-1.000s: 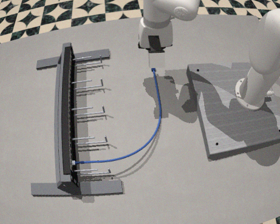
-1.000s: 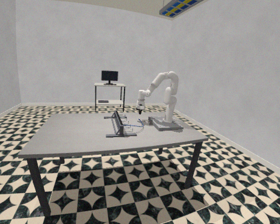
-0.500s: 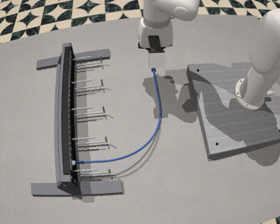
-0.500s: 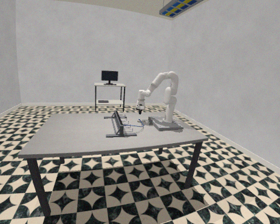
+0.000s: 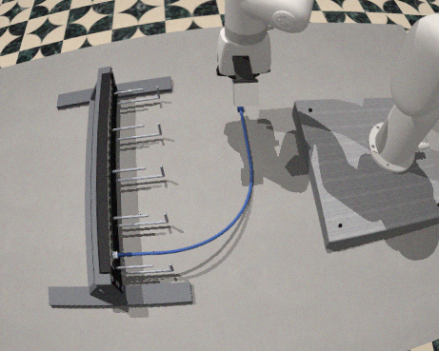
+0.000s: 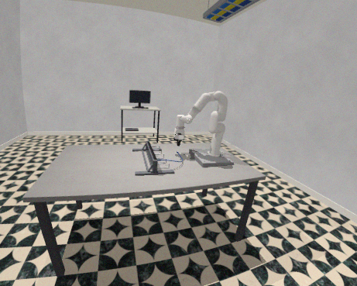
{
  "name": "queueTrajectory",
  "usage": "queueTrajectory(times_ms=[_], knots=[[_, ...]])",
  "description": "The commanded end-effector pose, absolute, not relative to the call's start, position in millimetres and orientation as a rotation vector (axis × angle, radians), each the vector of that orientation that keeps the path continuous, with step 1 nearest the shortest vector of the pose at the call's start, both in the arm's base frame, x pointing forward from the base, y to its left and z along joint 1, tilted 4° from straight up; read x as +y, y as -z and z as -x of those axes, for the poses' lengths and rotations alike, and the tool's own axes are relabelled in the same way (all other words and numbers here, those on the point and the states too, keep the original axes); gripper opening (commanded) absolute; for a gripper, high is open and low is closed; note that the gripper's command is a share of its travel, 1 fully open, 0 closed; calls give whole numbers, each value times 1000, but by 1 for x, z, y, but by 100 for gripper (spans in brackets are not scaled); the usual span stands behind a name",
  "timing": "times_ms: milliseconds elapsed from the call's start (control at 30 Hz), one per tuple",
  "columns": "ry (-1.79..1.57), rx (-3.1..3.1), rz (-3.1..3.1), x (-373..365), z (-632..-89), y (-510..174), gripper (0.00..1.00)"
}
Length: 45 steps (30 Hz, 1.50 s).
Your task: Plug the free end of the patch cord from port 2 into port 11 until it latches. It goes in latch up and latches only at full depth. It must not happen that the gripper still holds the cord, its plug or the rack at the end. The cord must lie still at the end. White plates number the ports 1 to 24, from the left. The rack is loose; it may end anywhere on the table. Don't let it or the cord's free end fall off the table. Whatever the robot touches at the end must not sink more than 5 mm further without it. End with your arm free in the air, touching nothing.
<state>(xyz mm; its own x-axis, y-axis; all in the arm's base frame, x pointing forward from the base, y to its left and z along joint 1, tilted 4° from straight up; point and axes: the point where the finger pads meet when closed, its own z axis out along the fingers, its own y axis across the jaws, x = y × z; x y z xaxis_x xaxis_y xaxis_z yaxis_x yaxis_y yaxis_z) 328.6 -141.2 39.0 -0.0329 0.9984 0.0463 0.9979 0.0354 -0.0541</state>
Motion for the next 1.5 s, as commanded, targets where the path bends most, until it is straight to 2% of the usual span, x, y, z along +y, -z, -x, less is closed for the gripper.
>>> queueTrajectory(times_ms=[0,333,367,1467], knots=[[-9,-2211,2136,-142,-330,-40,0],[-9,-2212,2133,-145,-330,-40,0],[-9,-2212,2134,-146,-330,-40,38],[-9,-2212,2134,-146,-330,-40,38]])
